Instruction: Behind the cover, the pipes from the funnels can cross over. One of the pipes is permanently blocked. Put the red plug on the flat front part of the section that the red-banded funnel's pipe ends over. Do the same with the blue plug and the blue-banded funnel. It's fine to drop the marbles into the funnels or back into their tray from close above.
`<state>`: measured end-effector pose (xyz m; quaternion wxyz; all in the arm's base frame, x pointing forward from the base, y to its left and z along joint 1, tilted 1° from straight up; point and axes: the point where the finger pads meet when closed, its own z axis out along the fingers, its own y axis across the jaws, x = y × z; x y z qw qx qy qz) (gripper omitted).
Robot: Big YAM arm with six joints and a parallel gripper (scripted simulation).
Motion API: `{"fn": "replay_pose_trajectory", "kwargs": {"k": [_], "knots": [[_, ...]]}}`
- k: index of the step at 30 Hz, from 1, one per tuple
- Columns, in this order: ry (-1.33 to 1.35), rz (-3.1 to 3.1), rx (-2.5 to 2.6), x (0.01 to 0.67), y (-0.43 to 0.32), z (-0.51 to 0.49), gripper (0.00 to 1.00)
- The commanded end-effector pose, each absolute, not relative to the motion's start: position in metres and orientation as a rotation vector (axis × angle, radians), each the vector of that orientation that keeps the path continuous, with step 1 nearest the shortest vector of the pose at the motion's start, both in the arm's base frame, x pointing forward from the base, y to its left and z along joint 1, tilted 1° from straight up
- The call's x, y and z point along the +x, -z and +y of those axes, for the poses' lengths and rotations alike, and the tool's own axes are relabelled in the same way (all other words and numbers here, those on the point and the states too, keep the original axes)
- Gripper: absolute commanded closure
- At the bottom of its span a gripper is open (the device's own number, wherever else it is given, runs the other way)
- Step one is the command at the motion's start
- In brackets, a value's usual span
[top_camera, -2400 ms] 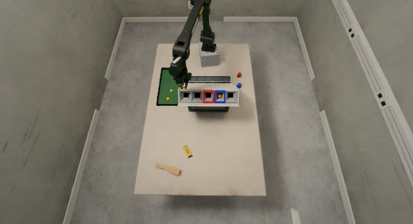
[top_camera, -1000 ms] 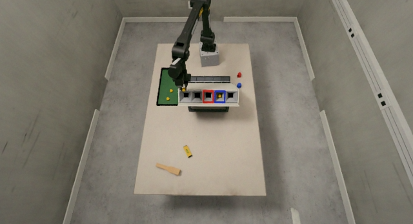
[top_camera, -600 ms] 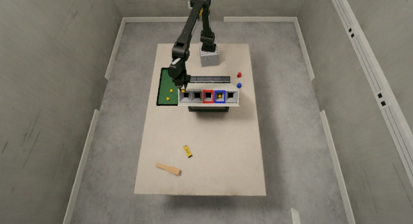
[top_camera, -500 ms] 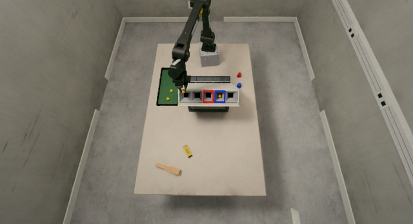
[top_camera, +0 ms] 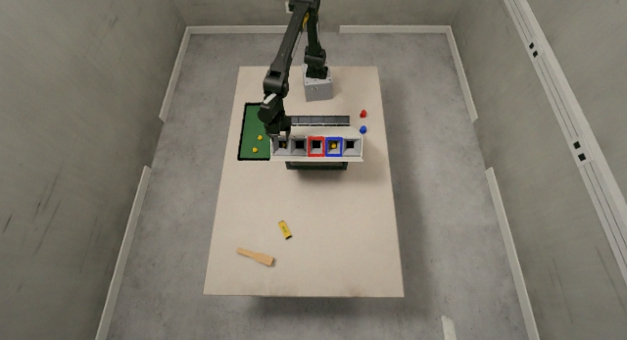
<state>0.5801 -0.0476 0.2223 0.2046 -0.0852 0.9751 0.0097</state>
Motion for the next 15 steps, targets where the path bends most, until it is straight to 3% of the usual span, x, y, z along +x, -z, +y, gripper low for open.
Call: {"fn": "replay_pose_trajectory", "kwargs": {"k": [1,15], "knots": [[-0.021,2.691,-0.237,0.5865,-0.2373,-0.0480,0.41],[-0.024,2.702,-0.237,0.5829,-0.2292,-0.0476,0.41]]}}
